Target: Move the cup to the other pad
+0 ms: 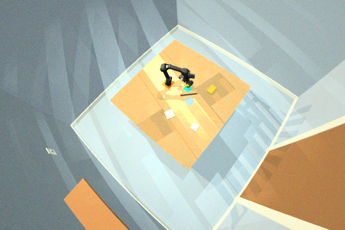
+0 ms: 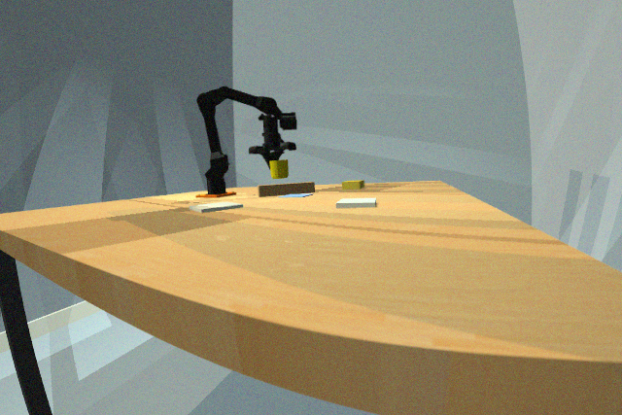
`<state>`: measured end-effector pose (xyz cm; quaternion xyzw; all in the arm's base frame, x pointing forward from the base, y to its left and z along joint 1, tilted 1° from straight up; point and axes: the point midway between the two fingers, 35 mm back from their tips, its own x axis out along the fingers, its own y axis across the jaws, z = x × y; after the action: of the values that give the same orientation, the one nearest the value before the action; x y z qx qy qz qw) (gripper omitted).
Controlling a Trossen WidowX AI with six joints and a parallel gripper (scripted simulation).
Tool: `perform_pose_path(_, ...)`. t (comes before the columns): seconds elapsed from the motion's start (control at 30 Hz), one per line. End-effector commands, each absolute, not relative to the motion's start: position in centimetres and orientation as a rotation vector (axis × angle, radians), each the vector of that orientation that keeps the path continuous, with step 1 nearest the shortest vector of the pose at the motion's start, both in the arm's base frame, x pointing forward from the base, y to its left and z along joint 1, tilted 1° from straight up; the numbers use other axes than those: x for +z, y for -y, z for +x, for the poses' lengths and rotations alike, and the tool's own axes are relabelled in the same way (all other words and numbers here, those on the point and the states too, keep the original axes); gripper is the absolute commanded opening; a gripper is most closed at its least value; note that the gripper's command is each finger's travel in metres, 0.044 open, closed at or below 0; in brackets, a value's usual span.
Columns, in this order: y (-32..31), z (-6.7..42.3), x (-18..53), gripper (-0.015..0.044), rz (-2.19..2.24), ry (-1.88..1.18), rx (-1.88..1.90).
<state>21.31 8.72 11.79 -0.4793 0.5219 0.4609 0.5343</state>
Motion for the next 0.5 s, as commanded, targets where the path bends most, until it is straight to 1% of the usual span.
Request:
perform_pose_path(0.0,-8.6,21.2,11.1,0.0,-1.142,-1.254,1.095)
perform_pose_path(0.47,-8.7,21.3,9.5,0.0,-1.142,-1.254,1.095)
